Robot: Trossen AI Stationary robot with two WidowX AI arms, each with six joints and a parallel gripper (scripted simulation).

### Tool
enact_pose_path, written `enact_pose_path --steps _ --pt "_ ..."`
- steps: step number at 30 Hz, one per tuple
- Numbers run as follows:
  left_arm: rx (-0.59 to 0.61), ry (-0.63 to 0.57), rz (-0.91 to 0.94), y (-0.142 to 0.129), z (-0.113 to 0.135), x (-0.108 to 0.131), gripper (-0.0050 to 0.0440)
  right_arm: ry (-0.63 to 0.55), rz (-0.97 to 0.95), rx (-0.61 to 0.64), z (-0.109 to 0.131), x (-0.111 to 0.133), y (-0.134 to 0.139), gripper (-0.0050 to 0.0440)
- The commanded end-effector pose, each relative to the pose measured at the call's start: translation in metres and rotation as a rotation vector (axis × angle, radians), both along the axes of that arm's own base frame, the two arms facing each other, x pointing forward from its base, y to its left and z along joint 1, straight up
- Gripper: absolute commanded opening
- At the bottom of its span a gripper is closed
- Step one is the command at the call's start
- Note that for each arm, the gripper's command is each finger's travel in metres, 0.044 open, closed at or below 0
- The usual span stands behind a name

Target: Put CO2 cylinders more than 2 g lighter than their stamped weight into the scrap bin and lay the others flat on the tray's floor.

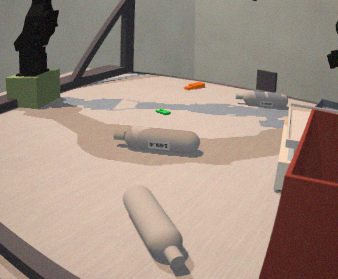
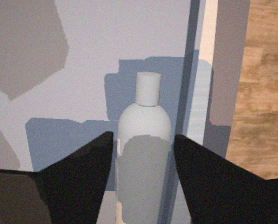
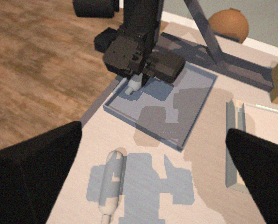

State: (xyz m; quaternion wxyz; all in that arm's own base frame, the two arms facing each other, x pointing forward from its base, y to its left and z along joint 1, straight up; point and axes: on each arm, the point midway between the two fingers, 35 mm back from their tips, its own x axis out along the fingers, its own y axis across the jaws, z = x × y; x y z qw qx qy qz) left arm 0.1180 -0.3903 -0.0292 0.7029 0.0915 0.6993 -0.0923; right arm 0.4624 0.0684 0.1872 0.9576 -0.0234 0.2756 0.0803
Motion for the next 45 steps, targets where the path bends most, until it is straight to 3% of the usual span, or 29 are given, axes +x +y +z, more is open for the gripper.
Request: enact_pose_path --steps 1,10,11,16,18,22,30,32,39,45 --pt "-0.054 -0.017 0.004 -0.010 0.022 0.003 0.0218 -0.026 0.000 0.004 0.011 0.001 0.001 0.0440" --pt "-0.057 -0.018 0.004 -0.008 0.078 0.001 0.0434 -0.026 0.000 0.004 0.011 0.001 0.001 0.0440" --pt "-0.057 -0.018 0.004 -0.008 0.078 0.001 0.0440 -0.026 0.000 0.004 0.011 0.001 0.001 0.0440" --pt "-0.076 0.001 0.018 -0.013 0.078 -0.003 0.0440 -0.026 -0.011 0.006 0.012 -0.005 -0.001 0.0440" --pt "-0.130 0.010 0.044 -0.017 0.090 -0.003 0.0440 -0.024 -0.022 0.006 0.012 -0.012 -0.004 0.0440" --pt "-0.268 0.001 0.123 -0.030 0.112 0.017 0.0440 -0.022 -0.068 0.006 0.014 -0.036 -0.016 0.0440" --pt "-0.627 -0.061 0.284 -0.054 0.185 0.077 0.0440 -0.019 -0.181 0.006 0.017 -0.102 -0.042 0.0440" --pt "-0.627 -0.061 0.284 -0.054 0.185 0.077 0.0440 -0.019 -0.181 0.006 0.017 -0.102 -0.042 0.0440" --pt "-0.944 -0.216 0.399 -0.039 0.272 0.148 0.0440 -0.016 -0.288 0.005 0.021 -0.164 -0.067 0.0440" --pt "-1.162 -0.393 0.463 -0.003 0.345 0.197 0.0440 -0.013 -0.367 0.005 0.024 -0.208 -0.085 0.0440"
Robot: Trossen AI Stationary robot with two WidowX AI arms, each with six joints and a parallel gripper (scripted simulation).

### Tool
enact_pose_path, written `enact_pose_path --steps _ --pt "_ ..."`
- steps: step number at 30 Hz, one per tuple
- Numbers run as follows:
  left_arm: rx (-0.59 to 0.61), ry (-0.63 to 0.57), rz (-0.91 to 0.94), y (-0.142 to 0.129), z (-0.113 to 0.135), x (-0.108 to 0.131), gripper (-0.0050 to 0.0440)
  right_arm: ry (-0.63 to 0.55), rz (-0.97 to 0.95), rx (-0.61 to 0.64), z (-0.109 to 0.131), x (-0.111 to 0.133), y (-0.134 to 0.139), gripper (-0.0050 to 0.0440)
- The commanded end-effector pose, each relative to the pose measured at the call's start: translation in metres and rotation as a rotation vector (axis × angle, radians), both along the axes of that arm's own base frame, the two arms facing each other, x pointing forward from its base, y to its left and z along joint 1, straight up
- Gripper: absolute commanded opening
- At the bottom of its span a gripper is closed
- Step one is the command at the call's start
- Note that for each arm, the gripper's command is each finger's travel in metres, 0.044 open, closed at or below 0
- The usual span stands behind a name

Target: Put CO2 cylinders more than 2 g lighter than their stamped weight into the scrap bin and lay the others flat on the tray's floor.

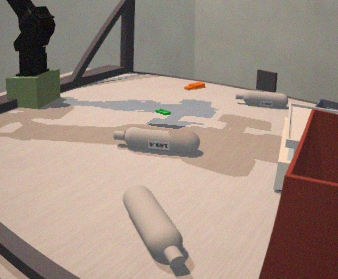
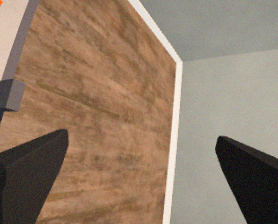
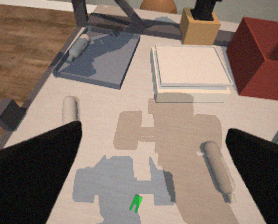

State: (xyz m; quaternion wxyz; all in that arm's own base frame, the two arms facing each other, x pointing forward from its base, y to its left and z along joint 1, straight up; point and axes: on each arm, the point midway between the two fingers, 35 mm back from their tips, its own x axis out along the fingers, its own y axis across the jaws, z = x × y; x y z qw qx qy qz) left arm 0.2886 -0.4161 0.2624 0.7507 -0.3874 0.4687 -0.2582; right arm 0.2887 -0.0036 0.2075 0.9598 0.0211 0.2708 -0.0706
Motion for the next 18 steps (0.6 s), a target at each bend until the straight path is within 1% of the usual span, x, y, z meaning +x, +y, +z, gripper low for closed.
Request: enact_pose_path --steps 1,2,4,5,6,7,8,9,10,12,13,14,15,18 --pt "-0.171 -0.135 0.093 0.031 0.066 0.033 0.0440 -0.006 -0.065 0.002 0.005 -0.042 -0.016 0.0440" --pt "-0.201 -0.167 0.116 0.039 0.079 0.040 0.0440 -0.010 -0.078 0.002 0.007 -0.049 -0.019 0.0440" --pt "-0.201 -0.167 0.116 0.039 0.079 0.040 0.0440 -0.010 -0.078 0.002 0.007 -0.049 -0.019 0.0440" --pt "-0.230 -0.210 0.138 0.049 0.094 0.047 0.0440 -0.007 -0.093 0.002 0.007 -0.058 -0.022 0.0440" --pt "-0.248 -0.254 0.174 0.063 0.106 0.056 0.0440 -0.004 -0.108 0.000 0.007 -0.067 -0.026 0.0440" --pt "-0.264 -0.304 0.211 0.077 0.120 0.064 0.0440 -0.024 -0.118 0.001 0.015 -0.075 -0.030 0.0440" --pt "-0.276 -0.349 0.245 0.091 0.132 0.071 0.0440 -0.028 -0.130 0.000 0.016 -0.083 -0.033 0.0440" --pt "-0.284 -0.387 0.276 0.104 0.142 0.076 0.0440 -0.041 -0.142 0.000 0.022 -0.090 -0.036 0.0440" --pt "-0.298 -0.427 0.305 0.116 0.156 0.081 0.0440 -0.038 -0.152 -0.001 0.022 -0.097 -0.038 0.0440" --pt "-0.314 -0.477 0.360 0.138 0.177 0.089 0.0440 -0.030 -0.173 -0.002 0.022 -0.109 -0.043 0.0440" --pt "-0.316 -0.486 0.396 0.153 0.182 0.096 0.0440 -0.028 -0.181 -0.003 0.022 -0.115 -0.045 0.0440" --pt "-0.300 -0.496 0.424 0.165 0.182 0.104 0.0440 -0.026 -0.189 -0.004 0.022 -0.119 -0.047 0.0440" --pt "-0.253 -0.477 0.443 0.169 0.164 0.122 0.0440 -0.024 -0.196 -0.005 0.022 -0.124 -0.049 0.0440" --pt "-0.116 -0.462 0.500 0.200 0.130 0.150 0.0440 -0.021 -0.206 -0.008 0.022 -0.135 -0.051 0.0440"
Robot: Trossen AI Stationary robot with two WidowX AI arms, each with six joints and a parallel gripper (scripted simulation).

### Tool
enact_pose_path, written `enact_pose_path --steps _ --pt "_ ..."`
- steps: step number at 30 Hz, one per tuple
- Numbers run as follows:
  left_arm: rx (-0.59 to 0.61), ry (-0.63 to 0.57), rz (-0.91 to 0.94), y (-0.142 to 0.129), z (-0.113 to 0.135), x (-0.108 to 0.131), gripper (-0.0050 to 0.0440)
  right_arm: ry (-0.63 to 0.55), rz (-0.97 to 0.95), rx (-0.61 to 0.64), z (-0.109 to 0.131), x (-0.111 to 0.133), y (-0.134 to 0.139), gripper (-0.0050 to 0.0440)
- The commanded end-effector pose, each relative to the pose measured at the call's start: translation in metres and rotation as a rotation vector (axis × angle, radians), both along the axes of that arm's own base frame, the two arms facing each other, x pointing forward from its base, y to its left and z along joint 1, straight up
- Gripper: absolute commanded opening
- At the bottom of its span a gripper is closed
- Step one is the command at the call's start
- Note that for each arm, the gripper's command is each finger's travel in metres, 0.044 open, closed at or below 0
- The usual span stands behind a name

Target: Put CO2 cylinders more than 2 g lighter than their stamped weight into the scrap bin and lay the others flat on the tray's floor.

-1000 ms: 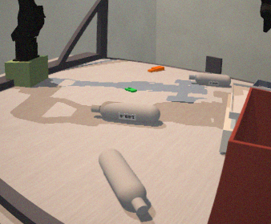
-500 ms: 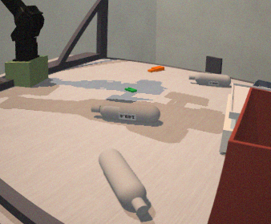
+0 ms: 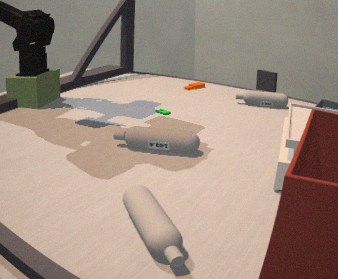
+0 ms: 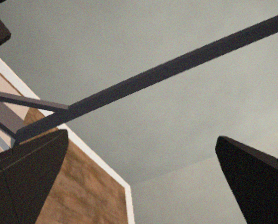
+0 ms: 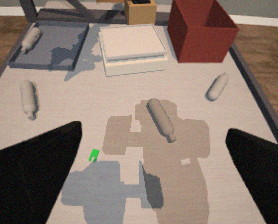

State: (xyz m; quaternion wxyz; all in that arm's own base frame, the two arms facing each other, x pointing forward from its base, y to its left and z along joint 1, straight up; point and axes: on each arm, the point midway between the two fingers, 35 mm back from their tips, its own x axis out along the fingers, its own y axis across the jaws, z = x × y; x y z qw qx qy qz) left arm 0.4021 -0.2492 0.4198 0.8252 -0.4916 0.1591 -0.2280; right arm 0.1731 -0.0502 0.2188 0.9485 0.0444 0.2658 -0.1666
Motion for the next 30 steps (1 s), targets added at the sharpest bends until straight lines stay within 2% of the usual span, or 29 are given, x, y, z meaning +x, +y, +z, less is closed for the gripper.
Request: enact_pose_path --steps 1,3,8,15,18,20,21,26,30 --pt "0.121 0.050 0.108 0.040 -0.036 0.043 0.0440 -0.017 0.003 -0.003 0.011 -0.022 -0.004 0.0440" --pt "0.121 0.050 0.108 0.040 -0.036 0.043 0.0440 -0.017 0.003 -0.003 0.011 -0.022 -0.004 0.0440" --pt "0.328 0.161 0.191 0.088 -0.103 0.076 0.0440 -0.014 0.027 -0.006 0.011 -0.029 -0.001 0.0440" --pt "0.568 0.288 0.210 0.135 -0.174 0.092 0.0440 0.001 0.054 -0.003 0.010 -0.032 0.001 0.0440" --pt "0.662 0.342 0.199 0.152 -0.202 0.094 0.0440 0.002 0.048 -0.003 0.010 -0.033 0.000 0.0440" --pt "0.662 0.342 0.199 0.152 -0.202 0.094 0.0440 0.002 0.048 -0.003 0.010 -0.033 0.000 0.0440" --pt "0.693 0.358 0.194 0.158 -0.210 0.094 0.0440 0.002 0.026 -0.003 0.010 -0.035 -0.004 0.0440" --pt "0.901 0.500 0.107 0.194 -0.279 0.085 0.0440 0.001 0.010 -0.005 0.010 -0.038 -0.006 0.0440" --pt "1.030 0.592 -0.007 0.207 -0.325 0.070 0.0440 -0.001 -0.027 -0.005 0.010 -0.041 -0.011 0.0440"
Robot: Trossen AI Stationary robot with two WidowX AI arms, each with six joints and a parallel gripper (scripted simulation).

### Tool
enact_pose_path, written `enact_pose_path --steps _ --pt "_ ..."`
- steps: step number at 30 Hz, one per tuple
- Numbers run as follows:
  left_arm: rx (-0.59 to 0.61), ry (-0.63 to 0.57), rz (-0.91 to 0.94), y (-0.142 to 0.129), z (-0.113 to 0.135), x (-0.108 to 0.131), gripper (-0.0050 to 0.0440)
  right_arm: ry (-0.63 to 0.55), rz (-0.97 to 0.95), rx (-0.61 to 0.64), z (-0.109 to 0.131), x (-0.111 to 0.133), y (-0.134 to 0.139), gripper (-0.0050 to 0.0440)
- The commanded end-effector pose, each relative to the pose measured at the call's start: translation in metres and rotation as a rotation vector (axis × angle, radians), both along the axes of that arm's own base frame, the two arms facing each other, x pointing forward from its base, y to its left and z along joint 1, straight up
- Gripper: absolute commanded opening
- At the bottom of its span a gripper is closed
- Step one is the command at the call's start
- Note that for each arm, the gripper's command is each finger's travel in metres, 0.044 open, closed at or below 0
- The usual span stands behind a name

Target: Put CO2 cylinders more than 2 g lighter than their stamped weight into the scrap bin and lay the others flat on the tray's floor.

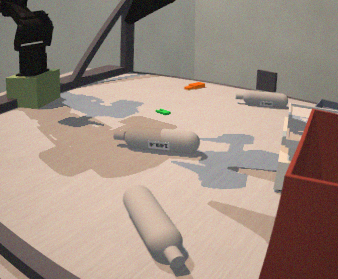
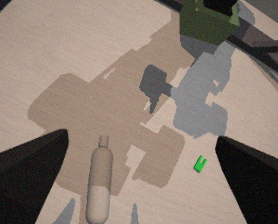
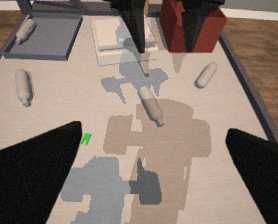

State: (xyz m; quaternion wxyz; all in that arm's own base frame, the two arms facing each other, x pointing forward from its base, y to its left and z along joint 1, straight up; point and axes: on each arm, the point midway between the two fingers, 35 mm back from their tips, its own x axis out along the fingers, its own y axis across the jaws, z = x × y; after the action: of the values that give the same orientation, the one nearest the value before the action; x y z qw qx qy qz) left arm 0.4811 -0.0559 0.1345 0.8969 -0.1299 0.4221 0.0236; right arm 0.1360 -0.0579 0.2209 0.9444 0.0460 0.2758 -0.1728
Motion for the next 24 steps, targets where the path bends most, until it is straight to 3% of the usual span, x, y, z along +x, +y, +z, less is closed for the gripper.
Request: enact_pose_path --steps 1,5,11,24 --pt "0.122 0.149 -0.090 0.017 -0.051 -0.014 0.0440 -0.022 -0.027 -0.009 0.008 -0.005 -0.005 0.0440" --pt "0.179 0.263 -0.191 0.017 -0.085 -0.032 0.0440 -0.021 -0.048 -0.008 0.008 -0.006 -0.008 0.0440" --pt "0.201 0.306 -0.277 0.000 -0.098 -0.042 0.0440 -0.021 -0.048 -0.008 0.008 -0.006 -0.008 0.0440" --pt "0.210 0.303 -0.308 -0.006 -0.095 -0.044 0.0440 -0.021 -0.048 -0.008 0.007 -0.006 -0.008 0.0440"
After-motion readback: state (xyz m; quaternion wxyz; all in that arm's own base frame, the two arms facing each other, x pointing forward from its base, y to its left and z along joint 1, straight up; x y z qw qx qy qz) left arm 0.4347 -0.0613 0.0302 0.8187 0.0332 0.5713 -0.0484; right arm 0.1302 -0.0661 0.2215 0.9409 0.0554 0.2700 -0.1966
